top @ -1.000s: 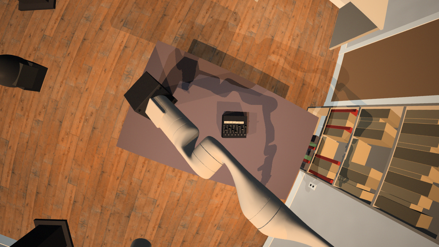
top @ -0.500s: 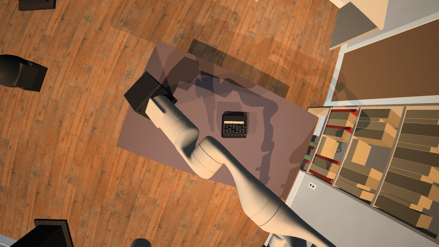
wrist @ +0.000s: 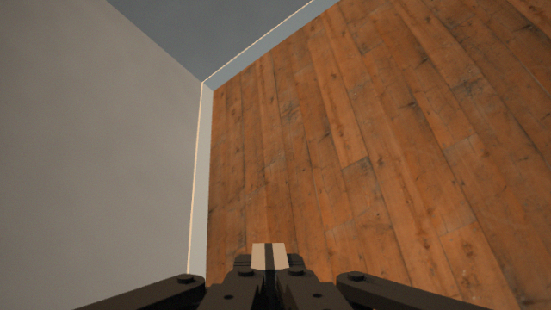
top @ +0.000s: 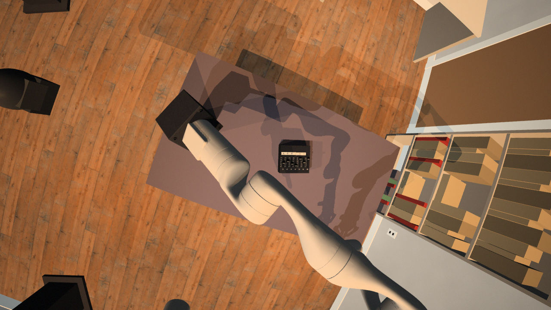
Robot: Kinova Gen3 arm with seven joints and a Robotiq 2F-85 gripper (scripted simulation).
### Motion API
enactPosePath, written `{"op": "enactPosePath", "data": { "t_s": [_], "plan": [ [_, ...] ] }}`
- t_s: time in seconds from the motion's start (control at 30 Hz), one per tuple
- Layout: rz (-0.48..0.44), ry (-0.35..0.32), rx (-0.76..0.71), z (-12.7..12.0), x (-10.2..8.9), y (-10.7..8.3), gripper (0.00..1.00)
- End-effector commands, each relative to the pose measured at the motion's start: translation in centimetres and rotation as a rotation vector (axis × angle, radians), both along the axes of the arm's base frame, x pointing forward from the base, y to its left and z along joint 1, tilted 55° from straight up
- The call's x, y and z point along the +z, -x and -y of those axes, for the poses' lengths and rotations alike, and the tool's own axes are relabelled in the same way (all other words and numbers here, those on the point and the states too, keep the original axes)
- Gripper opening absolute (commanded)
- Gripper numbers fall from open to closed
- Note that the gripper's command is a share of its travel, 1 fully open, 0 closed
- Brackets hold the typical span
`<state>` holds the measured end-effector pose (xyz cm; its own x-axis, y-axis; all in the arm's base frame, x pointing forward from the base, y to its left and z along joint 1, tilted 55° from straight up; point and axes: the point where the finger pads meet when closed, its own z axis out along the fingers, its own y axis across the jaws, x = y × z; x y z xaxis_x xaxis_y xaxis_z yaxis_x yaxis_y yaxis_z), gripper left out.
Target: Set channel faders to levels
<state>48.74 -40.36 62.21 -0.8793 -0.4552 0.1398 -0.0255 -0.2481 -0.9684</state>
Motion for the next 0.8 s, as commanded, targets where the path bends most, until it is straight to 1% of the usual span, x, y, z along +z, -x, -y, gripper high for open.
{"op": "enactPosePath", "data": {
  "t_s": [0.0, 0.07, 0.17, 0.27, 0.3, 0.4, 0.43, 0.53, 0.67, 0.73, 0.77],
  "plan": [
    [-0.054, -0.018, 0.035, -1.5, -3.2, -1.9, 0.00],
    [-0.126, -0.035, 0.086, -3.8, -7.1, -3.8, 0.00],
    [-0.126, -0.035, 0.086, -3.8, -7.1, -3.8, 0.00],
    [-0.229, -0.057, 0.159, -7.3, -12.6, -5.8, 0.00],
    [-0.229, -0.057, 0.159, -7.3, -12.6, -5.8, 0.00],
    [-0.326, -0.074, 0.226, -10.6, -17.6, -7.0, 0.00],
    [-0.326, -0.074, 0.226, -10.6, -17.6, -7.0, 0.00],
    [-0.417, -0.089, 0.287, -13.7, -22.2, -7.4, 0.00],
    [-0.527, -0.104, 0.360, -17.5, -27.6, -7.3, 0.00],
    [-0.527, -0.104, 0.360, -17.5, -27.6, -7.3, 0.00],
    [-0.552, -0.107, 0.376, -18.4, -28.8, -7.1, 0.00]
  ]
}}
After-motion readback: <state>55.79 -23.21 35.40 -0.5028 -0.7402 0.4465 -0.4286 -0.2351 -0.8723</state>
